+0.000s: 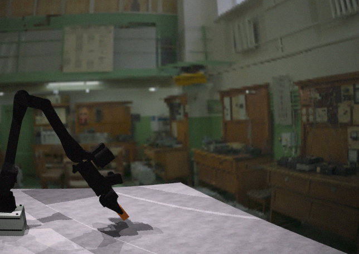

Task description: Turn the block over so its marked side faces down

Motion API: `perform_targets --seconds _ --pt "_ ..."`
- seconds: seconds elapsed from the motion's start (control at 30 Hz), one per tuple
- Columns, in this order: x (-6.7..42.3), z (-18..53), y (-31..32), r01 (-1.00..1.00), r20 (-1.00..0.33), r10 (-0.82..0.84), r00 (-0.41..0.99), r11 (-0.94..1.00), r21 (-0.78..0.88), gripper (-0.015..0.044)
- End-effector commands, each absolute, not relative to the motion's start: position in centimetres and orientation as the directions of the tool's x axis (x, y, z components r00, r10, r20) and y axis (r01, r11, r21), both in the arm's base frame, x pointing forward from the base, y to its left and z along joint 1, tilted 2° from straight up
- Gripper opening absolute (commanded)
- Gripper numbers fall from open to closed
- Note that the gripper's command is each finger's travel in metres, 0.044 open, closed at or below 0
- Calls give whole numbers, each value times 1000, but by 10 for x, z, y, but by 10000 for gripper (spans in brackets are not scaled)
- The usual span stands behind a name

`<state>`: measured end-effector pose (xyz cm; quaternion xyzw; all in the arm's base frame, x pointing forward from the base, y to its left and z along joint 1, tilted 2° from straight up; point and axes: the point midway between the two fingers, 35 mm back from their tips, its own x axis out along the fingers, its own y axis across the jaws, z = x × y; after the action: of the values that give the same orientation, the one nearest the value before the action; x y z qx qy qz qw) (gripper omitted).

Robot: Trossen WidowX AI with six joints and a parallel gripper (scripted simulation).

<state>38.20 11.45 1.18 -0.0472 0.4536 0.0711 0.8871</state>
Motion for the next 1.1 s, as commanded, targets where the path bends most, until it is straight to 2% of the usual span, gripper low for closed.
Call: perform_targets --seconds 0.0,0.53,1.07 --pt "384 8 115 -171 -794 85 603 985 -25 0" --pt "398 -22 120 -173 -635 120 763 985 -21 0" --pt "389 -31 116 -175 -446 145 883 984 -25 0"
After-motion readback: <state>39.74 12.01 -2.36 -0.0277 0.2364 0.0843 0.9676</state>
